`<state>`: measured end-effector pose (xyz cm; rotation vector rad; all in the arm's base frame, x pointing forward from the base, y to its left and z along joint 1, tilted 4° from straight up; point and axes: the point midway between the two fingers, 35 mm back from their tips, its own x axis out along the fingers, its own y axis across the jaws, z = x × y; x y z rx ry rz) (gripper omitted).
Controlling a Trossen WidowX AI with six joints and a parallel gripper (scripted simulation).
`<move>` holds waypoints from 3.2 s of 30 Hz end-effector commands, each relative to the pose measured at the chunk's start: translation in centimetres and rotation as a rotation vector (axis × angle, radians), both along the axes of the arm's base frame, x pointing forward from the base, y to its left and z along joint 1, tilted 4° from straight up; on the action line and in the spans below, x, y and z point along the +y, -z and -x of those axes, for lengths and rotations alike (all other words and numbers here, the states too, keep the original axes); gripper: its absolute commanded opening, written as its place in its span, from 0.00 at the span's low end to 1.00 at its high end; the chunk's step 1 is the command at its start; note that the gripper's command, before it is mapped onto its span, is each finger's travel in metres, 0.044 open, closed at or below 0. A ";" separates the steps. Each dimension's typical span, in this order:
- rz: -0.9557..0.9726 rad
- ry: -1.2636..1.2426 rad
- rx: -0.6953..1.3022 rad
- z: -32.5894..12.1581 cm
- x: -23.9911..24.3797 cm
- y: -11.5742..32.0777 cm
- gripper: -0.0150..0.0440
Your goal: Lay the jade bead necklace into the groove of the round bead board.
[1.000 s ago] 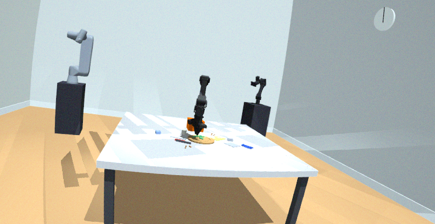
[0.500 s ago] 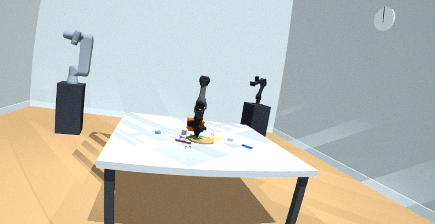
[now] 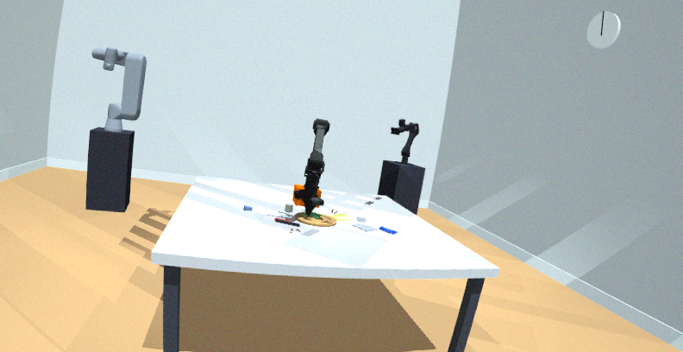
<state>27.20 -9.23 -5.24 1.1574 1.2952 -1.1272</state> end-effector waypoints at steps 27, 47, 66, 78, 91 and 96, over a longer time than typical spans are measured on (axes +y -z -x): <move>0.000 0.003 0.005 0.1 0.0 -0.4 0.25; 0.003 0.005 0.007 -1.4 -3.0 -0.5 0.25; 0.003 0.010 -0.004 -1.6 -3.0 0.0 0.48; 0.000 0.009 0.003 -1.5 -3.0 -0.2 1.00; 0.003 0.005 0.006 -1.5 -3.0 -0.5 1.00; 0.003 0.005 0.006 -1.5 -3.0 -0.5 1.00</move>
